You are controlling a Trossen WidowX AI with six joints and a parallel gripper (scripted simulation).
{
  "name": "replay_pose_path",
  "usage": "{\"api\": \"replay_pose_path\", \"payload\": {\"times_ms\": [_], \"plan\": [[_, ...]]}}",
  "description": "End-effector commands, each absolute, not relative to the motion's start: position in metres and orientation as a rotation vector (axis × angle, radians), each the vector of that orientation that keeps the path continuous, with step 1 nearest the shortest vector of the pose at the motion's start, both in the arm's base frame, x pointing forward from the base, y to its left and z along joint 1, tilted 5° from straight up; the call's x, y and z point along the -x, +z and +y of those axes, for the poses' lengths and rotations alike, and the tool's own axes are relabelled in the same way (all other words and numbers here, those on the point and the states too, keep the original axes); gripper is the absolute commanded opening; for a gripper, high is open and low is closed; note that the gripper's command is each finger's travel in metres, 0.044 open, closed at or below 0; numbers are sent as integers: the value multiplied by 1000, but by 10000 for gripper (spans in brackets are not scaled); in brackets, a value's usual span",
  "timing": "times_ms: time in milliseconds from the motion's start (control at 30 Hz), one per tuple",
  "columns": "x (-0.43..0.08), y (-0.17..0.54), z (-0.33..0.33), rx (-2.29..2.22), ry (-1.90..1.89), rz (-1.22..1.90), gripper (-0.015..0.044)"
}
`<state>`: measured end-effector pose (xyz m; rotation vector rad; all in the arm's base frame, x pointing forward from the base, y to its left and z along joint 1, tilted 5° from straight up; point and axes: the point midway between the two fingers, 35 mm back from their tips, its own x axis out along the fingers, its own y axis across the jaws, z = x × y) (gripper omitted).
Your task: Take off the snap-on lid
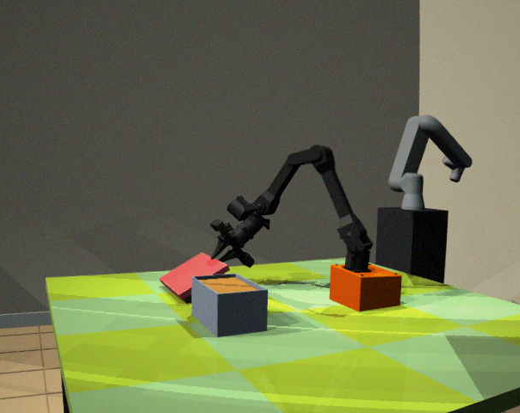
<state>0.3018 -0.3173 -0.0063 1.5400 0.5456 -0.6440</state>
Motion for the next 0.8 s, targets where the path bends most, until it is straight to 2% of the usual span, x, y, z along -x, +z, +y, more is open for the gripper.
{"api": "replay_pose_path", "payload": {"times_ms": [0, 767], "plan": [[-303, -8, -317, -1537, -629, 545, 0], [-302, -27, -316, -1537, -629, 545, 0]]}}
